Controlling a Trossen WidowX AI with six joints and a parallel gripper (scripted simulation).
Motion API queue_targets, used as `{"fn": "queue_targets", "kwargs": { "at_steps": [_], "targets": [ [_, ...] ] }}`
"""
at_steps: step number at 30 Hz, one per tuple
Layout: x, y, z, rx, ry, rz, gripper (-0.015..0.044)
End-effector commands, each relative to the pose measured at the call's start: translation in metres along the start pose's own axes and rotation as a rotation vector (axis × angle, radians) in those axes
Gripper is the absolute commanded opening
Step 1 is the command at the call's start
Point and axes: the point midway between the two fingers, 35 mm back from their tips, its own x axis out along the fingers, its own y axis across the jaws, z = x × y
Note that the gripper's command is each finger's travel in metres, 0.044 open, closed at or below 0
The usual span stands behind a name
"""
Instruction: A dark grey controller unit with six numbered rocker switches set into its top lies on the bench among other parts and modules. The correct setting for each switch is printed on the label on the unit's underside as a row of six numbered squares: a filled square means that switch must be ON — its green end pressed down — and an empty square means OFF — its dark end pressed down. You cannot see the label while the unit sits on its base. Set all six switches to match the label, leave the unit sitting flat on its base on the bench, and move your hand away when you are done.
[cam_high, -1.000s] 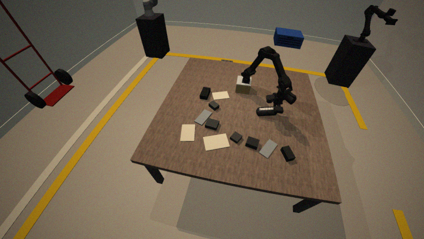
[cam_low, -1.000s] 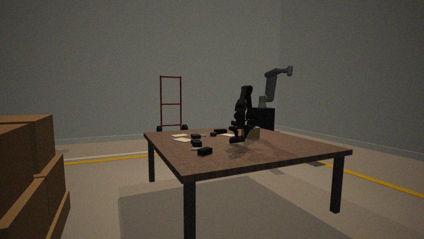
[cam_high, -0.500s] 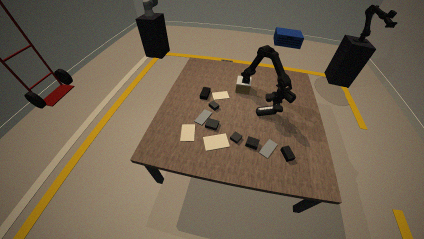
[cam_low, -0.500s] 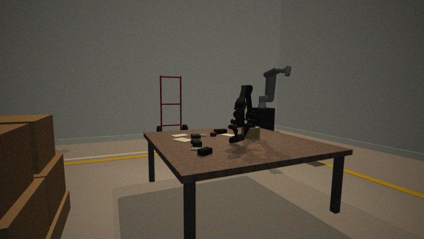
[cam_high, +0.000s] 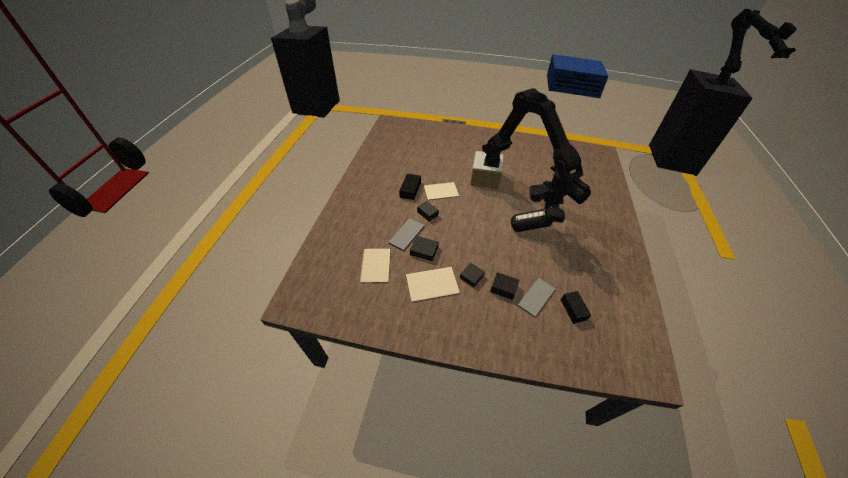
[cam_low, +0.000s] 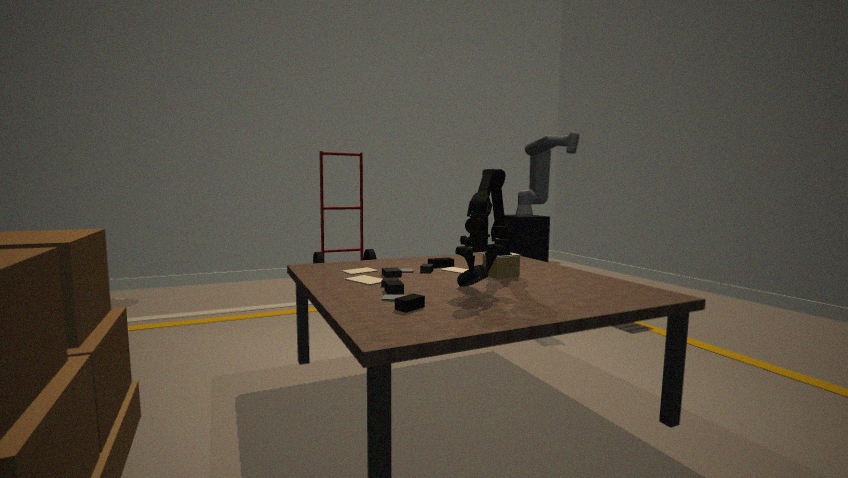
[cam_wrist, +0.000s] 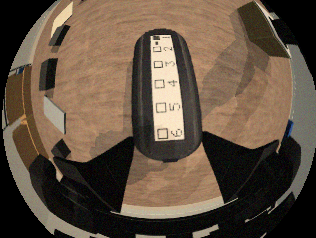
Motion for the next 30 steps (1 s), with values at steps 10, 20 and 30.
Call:
{"fn": "queue_targets", "kwargs": {
  "at_steps": [10,20,30],
  "targets": [
    [-0.010,0.001,0.009,-0.004,-0.002,0.005,0.0336],
    [-0.015,0.001,0.015,-0.004,-0.003,0.005,0.0336],
    [-0.020,0.001,0.021,-0.004,-0.004,0.005,0.0336]
  ]
}}
